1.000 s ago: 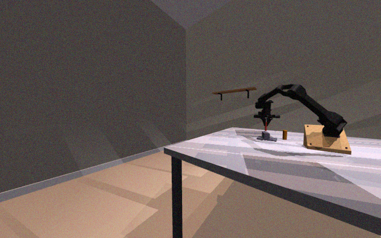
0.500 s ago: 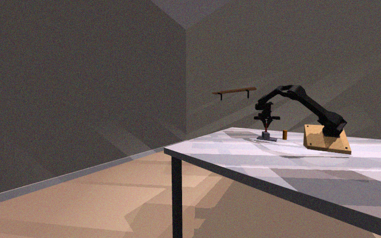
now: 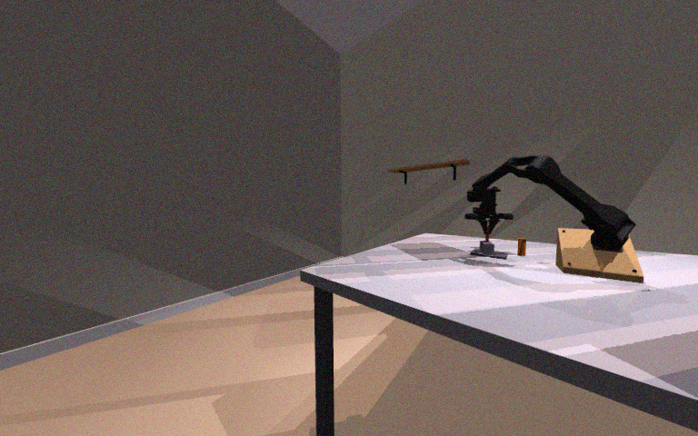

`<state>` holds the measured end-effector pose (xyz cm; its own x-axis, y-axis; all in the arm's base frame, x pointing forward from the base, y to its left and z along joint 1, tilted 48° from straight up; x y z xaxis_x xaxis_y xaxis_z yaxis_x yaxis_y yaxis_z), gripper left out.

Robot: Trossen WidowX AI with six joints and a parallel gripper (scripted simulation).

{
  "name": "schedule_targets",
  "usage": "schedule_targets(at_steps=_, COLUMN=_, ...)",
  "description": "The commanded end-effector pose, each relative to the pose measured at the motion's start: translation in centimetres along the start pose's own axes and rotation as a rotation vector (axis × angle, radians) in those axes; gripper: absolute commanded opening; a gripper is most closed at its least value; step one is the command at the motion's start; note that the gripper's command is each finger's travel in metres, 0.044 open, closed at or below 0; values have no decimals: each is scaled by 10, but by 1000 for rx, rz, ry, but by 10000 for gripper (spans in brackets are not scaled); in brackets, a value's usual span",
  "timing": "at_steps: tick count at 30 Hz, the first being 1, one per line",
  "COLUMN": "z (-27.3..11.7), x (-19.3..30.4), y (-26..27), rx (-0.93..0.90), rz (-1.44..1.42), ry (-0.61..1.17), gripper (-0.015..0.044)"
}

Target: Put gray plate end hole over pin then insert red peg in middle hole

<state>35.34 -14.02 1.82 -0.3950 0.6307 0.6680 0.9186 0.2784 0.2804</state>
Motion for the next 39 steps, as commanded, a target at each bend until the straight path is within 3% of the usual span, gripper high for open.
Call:
schedule_targets(at_steps=1, z=1, x=0, y=1, rx=-3, rz=4, ry=0, gripper=0)
schedule_targets(at_steps=11, z=1, x=0, y=1, rx=1, rz=-1, ry=-1, gripper=0)
schedule_targets(at_steps=17, z=1, x=0, y=1, rx=1, rz=-1, ry=-1, gripper=150)
schedule_targets(at_steps=39, z=-9, x=-1, y=-2, rx=-5, rz=11, ry=4, gripper=150)
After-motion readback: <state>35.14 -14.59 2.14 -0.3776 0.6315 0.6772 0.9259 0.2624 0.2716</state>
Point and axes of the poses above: the point midway between the two fingers, 35 mm back from their tips, its own z axis out along the fingers, its own y axis across the jaws, x = y × z, the point moved 9 cm from there along -z, back along the fingers, and after that the axes turned 4 degrees about z, right-handed, at the moved point
